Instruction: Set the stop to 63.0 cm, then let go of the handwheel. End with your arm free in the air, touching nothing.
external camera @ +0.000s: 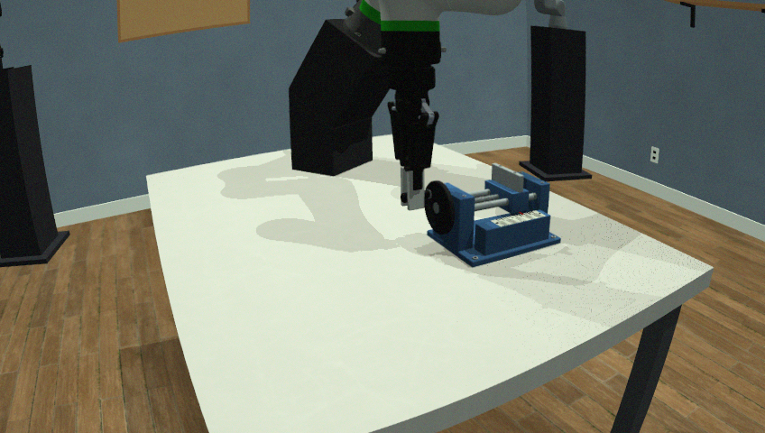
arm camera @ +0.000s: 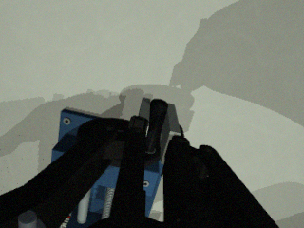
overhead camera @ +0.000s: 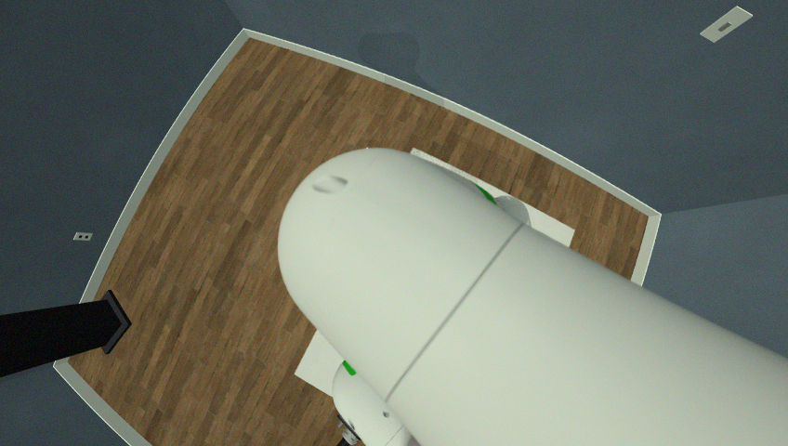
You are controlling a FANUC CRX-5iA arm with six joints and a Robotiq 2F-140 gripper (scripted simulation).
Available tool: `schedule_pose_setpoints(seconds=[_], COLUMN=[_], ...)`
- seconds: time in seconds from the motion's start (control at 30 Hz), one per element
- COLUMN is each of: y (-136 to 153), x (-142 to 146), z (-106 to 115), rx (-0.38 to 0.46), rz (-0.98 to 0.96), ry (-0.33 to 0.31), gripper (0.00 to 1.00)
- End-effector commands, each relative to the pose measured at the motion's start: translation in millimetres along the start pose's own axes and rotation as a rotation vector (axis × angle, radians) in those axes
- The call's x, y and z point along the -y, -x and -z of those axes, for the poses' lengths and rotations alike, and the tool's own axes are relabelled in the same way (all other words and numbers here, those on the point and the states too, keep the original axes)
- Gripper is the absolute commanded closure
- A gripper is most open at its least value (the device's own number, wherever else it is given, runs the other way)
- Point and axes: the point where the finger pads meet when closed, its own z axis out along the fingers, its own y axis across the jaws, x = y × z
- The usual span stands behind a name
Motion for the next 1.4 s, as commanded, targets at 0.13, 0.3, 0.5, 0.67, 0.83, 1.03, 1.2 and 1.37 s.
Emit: schedule_pose_setpoints(seconds=[0.13, 0.3, 0.5, 0.67, 0.83, 1.03, 1.2, 1.37], y=[-0.2, -0.2, -0.2, -0.2, -0.2, -0.2, -0.2, -0.2], x=[0.0, -0.1, -0.3, -0.6, -0.9, -1.6, -2.4, -2.9], z=[0.0, -0.1, -0.5, -1.2, -1.7, -3.2, -4.9, -6.4], rx=[0.000, 0.000, 0.000, 0.000, 0.000, 0.000, 0.000, 0.000], rz=[0.000, 0.000, 0.000, 0.000, 0.000, 0.000, 0.000, 0.000], ry=[0.000, 0.000, 0.000, 0.000, 0.000, 0.000, 0.000, 0.000], gripper=[0.96, 0.96, 0.96, 0.96, 0.96, 0.96, 0.96, 0.96])
